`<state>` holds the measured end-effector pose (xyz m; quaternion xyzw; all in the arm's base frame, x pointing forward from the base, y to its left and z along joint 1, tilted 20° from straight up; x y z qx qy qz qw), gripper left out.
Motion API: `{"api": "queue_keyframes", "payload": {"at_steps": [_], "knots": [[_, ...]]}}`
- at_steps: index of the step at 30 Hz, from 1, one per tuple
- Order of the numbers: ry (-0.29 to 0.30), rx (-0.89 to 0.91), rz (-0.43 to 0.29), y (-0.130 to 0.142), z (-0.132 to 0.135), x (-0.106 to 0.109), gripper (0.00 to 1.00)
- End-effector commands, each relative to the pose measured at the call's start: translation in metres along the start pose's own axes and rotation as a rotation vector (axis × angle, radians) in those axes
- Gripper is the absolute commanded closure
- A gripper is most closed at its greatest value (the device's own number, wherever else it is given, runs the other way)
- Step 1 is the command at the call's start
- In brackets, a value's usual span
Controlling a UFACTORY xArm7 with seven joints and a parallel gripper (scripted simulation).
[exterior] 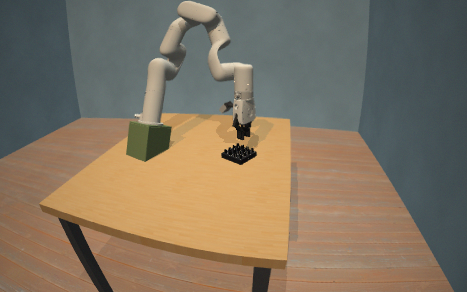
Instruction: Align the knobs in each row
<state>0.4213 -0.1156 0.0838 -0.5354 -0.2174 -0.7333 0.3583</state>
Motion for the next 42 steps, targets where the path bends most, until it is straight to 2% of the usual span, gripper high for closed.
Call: {"api": "queue_keyframes", "payload": {"at_steps": [1,42], "knots": [[0.001,0.0,-0.004,0.0014,0.0002,0.0014,0.81],[0.001,0.0,-0.004,0.0014,0.0,-0.0023,0.81]]}}
Point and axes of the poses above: the point where the finger pads meet when closed, its own x axis back along the fingers, its own z axis across the jaws, y = z × x, the point moved 6 cm from there along x, back along the fingers, and after that the axes turned 3 degrees about -x, right-handed, at the moved point
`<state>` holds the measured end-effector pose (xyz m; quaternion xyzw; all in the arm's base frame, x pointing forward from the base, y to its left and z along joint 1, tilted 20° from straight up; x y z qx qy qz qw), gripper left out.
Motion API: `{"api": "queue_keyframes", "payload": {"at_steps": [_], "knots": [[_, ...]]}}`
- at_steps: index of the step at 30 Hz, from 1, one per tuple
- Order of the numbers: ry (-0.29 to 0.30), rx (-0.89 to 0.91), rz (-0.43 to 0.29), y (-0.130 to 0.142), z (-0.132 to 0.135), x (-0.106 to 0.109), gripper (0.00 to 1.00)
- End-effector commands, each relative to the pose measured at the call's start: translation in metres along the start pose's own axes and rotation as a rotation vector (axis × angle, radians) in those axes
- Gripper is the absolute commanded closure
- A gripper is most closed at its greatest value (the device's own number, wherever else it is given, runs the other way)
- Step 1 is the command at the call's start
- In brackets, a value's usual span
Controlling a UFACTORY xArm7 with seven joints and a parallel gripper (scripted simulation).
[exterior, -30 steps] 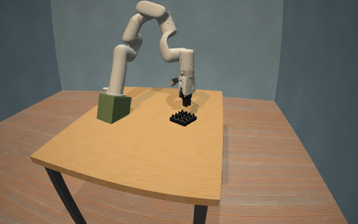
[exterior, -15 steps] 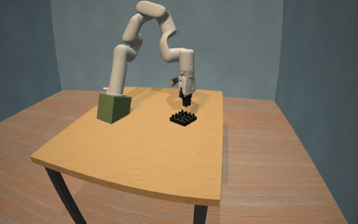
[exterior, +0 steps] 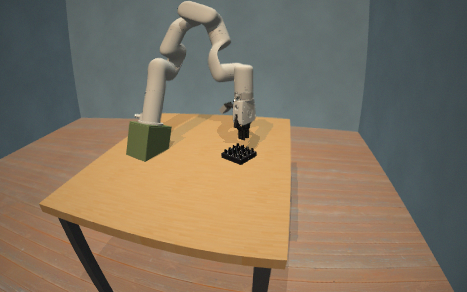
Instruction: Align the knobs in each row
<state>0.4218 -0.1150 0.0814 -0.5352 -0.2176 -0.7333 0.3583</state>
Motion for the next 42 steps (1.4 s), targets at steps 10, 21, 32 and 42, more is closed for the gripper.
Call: {"api": "queue_keyframes", "payload": {"at_steps": [10,21,32,42], "knots": [[0.001,0.0,-0.004,0.001,0.0,-0.008,0.81],[0.001,0.0,-0.004,0.002,-0.001,-0.023,0.81],[0.001,0.0,-0.004,0.002,-0.001,-0.034,0.81],[0.001,0.0,-0.004,0.002,-0.001,-0.04,0.81]]}}
Point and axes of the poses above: the point where the finger pads meet when closed, its own x axis back along the fingers, its own z axis across the jaws, y = z × x, the point moved 6 cm from there along x, back along the fingers, and after that the axes turned 3 degrees about -x, right-handed, at the moved point
